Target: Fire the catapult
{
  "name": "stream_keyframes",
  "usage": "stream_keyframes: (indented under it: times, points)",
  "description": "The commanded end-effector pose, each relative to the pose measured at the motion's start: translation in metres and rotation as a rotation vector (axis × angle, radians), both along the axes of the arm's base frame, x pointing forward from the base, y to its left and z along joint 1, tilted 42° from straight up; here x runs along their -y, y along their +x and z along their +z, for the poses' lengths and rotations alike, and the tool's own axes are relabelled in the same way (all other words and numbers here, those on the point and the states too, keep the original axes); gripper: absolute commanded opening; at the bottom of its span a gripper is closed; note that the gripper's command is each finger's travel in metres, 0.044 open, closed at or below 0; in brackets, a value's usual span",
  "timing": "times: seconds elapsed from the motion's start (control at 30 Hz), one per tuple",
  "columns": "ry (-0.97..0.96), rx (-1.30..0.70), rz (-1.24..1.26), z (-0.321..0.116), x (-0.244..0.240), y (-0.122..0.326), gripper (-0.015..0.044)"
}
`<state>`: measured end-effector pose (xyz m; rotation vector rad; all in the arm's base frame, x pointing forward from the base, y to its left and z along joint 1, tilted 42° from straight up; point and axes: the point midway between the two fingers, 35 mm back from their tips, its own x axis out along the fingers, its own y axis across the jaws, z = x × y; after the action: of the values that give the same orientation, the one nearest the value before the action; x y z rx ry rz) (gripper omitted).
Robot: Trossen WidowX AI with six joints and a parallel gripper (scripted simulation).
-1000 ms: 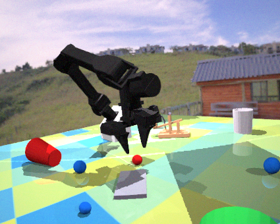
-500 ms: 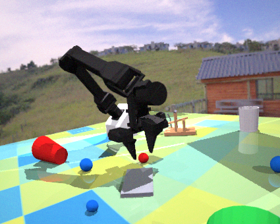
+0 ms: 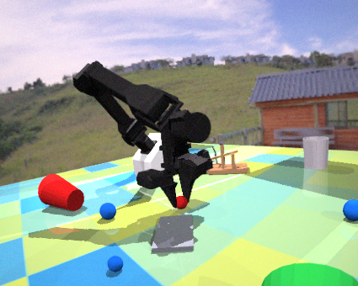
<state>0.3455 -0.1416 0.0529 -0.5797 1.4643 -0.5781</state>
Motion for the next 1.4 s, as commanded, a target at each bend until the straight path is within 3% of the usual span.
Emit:
stream_keyframes:
  times: [0.0,0.13,0.27,0.93,1.13,1.37]
  points:
    - [0.002,-0.005,0.005,-0.001,0.000,0.000,0.0116]
    - [0.002,-0.005,0.005,-0.001,0.000,0.000,0.0089]
    - [0.004,-0.005,0.005,0.005,-0.006,0.002,0.0000]
    - [0.007,-0.005,0.005,0.090,-0.086,0.007,0.0000]
    - [0.011,-0.016,0.012,0.086,-0.091,0.006,0.0000]
    - [0.046,-0.133,0.074,0.039,-0.136,-0.006,0.0000]
